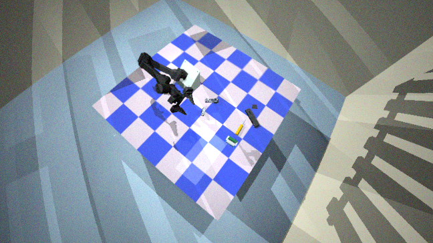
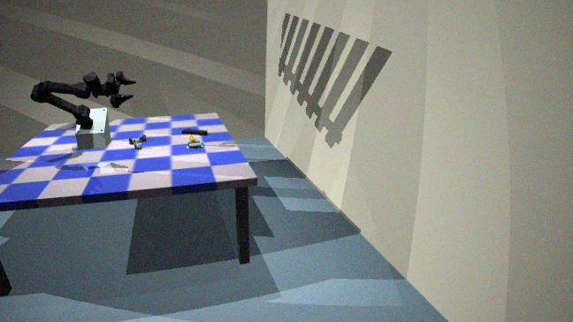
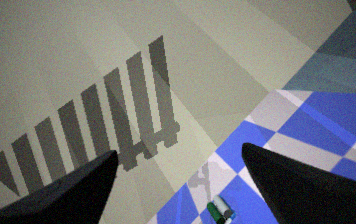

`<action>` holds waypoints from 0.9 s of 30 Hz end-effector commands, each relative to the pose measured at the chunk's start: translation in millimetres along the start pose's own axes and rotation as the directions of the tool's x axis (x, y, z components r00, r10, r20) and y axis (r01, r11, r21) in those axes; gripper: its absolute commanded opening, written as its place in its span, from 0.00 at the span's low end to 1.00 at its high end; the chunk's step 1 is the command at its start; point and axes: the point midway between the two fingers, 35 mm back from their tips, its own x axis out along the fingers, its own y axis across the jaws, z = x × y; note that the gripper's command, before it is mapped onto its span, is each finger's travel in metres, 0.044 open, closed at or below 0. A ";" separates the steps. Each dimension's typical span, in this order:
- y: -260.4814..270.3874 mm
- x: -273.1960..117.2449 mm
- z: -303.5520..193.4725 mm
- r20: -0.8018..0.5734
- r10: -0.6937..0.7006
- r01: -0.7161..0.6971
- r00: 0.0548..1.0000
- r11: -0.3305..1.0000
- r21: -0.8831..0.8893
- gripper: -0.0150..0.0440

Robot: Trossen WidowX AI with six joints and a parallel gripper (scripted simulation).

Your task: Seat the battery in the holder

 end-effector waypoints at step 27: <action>-71.9 -27.2 -305.7 -0.729 -0.685 0.808 0.004 0.432 -0.401 0.68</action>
